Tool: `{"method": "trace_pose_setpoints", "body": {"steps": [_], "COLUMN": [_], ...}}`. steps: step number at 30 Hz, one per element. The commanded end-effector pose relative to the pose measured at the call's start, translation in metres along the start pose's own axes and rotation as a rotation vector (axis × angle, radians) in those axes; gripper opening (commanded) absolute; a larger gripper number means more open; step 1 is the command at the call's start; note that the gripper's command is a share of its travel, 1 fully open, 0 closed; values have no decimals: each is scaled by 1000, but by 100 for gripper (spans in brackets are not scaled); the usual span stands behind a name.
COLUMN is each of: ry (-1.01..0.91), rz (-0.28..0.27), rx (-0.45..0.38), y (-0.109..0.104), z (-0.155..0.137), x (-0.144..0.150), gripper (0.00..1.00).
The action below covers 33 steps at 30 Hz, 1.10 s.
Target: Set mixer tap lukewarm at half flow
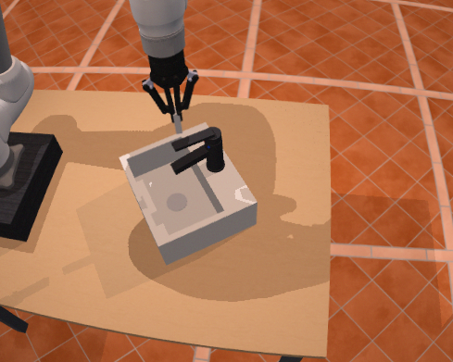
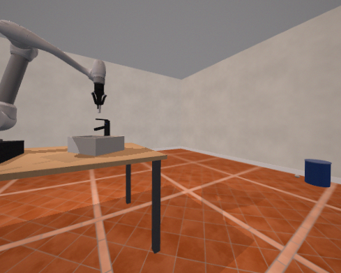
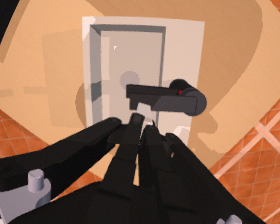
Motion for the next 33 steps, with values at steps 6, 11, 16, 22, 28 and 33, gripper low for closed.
{"method": "trace_pose_setpoints", "body": {"steps": [6,11,16,22,28,33], "ry": [-556,-846,-1020,-1446,-1786,-1812], "rz": [-9,-7,-6,-10,-38,-42], "rx": [1,-6,-9,-7,9,12], "y": [-8,-11,-13,-14,-14,-14], "z": [0,0,0,0,-2,-3], "x": [-1,-1,-1,-1,-1,-1], "gripper": [0,0,0,0,38,38]}}
Point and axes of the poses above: the point where the finger pads meet when closed, its own y axis out along the fingers, its own x axis across the jaws, z = x × y, the point moved 7 cm from there along -y, back along the fingers, and after that the axes turned 11 degrees about -y, right-handed, at the moved point
